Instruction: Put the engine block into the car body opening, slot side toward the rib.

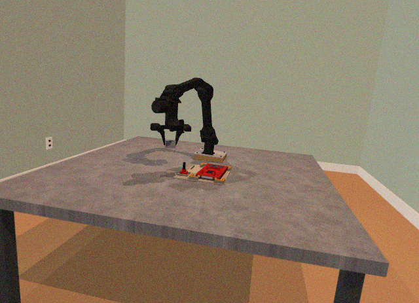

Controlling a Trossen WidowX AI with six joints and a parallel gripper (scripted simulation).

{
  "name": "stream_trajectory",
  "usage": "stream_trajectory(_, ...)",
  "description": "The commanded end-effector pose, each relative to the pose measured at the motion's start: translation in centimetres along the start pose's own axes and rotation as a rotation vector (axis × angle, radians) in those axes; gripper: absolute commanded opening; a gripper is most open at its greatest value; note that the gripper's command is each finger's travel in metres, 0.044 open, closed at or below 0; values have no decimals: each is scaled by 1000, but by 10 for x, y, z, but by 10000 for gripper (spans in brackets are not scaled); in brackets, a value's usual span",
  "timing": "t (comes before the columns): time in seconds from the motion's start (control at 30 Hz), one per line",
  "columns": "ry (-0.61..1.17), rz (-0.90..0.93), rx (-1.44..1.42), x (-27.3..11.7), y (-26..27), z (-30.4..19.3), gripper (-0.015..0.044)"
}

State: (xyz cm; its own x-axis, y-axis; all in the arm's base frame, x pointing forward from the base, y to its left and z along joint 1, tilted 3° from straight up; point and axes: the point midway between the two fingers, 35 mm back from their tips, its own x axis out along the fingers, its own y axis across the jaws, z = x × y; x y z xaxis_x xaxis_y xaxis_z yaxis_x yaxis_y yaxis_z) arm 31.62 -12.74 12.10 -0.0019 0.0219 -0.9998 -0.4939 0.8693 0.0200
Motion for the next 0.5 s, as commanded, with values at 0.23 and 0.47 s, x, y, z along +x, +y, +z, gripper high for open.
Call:
stream_trajectory(0.23,-4,0,-402,2,0,0,0)
stream_trajectory(0.47,-4,0,-644,3,0,0,0)
